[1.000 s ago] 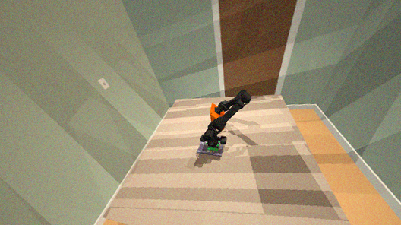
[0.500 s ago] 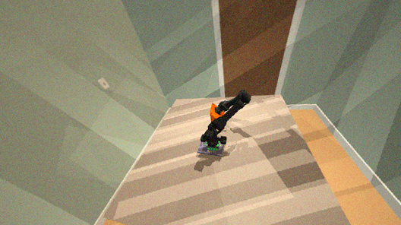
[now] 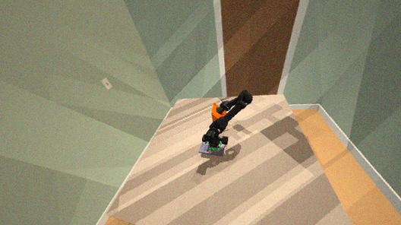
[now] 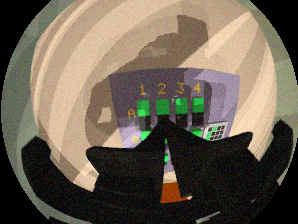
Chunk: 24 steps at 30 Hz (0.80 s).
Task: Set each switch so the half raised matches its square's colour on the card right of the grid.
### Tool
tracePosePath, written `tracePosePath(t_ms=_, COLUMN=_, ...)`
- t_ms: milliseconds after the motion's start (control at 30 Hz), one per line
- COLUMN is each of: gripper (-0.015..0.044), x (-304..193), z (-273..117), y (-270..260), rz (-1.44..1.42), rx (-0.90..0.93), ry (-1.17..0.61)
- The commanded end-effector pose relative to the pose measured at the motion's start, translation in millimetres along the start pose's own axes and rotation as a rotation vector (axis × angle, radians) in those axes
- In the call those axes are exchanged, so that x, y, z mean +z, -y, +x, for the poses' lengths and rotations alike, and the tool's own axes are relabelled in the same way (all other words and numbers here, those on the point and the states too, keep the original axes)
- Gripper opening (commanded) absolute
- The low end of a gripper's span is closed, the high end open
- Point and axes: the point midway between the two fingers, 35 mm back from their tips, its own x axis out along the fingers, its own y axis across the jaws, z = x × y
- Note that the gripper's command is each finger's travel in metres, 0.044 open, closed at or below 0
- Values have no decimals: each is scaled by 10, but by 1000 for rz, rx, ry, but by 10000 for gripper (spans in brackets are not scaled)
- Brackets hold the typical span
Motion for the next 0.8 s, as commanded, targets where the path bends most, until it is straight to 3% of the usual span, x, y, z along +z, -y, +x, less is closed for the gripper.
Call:
tracePosePath(t_ms=0, gripper=0, x=-7, z=8, y=-2, rz=4, rx=4, ry=0)
tracePosePath(t_ms=767, gripper=0, x=-8, z=39, y=-3, rz=4, rx=4, ry=0)
